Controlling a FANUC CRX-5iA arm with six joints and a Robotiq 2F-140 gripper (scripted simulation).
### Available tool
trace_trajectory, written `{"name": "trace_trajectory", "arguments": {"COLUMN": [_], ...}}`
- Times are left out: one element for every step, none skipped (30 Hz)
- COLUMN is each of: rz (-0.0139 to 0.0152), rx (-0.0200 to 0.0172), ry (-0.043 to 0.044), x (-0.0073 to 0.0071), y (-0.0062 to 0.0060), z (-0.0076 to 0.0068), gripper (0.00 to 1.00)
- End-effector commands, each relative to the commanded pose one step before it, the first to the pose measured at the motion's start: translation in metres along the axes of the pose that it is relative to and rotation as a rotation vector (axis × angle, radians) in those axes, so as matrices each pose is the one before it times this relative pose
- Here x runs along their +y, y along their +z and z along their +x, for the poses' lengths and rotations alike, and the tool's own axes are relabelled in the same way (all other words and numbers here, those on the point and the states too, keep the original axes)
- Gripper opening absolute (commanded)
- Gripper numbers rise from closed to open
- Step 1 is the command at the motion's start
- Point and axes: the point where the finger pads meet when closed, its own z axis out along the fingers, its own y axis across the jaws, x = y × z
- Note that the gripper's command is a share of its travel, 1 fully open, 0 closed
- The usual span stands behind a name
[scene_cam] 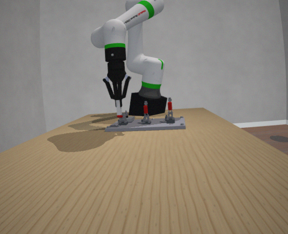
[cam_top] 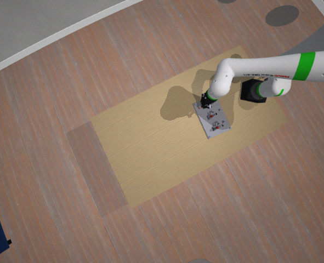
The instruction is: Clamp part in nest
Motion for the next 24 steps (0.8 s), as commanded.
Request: {"name": "trace_trajectory", "arguments": {"rz": [-0.00017, 0.00000, 0.00000, 0.00000, 0.00000, 0.00000, 0.00000, 0.00000, 0.00000, 0.00000, 0.00000, 0.00000, 0.00000, 0.00000, 0.00000, 0.00000, 0.00000, 0.00000, 0.00000, 0.00000, 0.00000, 0.00000, 0.00000, 0.00000], "rx": [0.00035, 0.00000, 0.00000, 0.00000, 0.00000, 0.00000, 0.00000, 0.00000, 0.00000, 0.00000, 0.00000, 0.00000, 0.00000, 0.00000, 0.00000, 0.00000, 0.00000, 0.00000, 0.00000, 0.00000, 0.00000, 0.00000, 0.00000, 0.00000], "ry": [-0.00001, 0.00000, 0.00000, 0.00000, 0.00000, 0.00000, 0.00000, 0.00000, 0.00000, 0.00000, 0.00000, 0.00000, 0.00000, 0.00000, 0.00000, 0.00000, 0.00000, 0.00000, 0.00000, 0.00000, 0.00000, 0.00000, 0.00000, 0.00000], "x": [0.00010, 0.00000, 0.00000, 0.00000, 0.00000, 0.00000, 0.00000, 0.00000, 0.00000, 0.00000, 0.00000, 0.00000, 0.00000, 0.00000, 0.00000, 0.00000, 0.00000, 0.00000, 0.00000, 0.00000, 0.00000, 0.00000, 0.00000, 0.00000], "y": [0.00093, 0.00013, 0.00002, 0.00000, 0.00000, 0.00000, 0.00000, 0.00000, 0.00000, 0.00000, 0.00000, 0.00000, 0.00000, 0.00000, 0.00002, 0.00013, 0.00027, 0.00037, 0.00041, 0.00037, 0.00027, 0.00000, 0.00000, 0.00013], "z": [0.00015, 0.00000, 0.00000, 0.00000, 0.00000, 0.00000, 0.00000, 0.00000, 0.00000, 0.00000, 0.00000, 0.00000, 0.00000, 0.00000, 0.00000, 0.00000, 0.00000, 0.00000, 0.00000, 0.00000, 0.00000, 0.00000, 0.00000, 0.00000], "gripper": [0.00, 0.00, 0.00, 0.00, 0.00, 0.00, 0.00, 0.00, 0.00, 0.00, 0.00, 0.00, 0.00, 0.00, 0.00, 0.00, 0.00, 0.00, 0.00, 0.00, 0.00, 0.00, 0.00, 0.00]}}
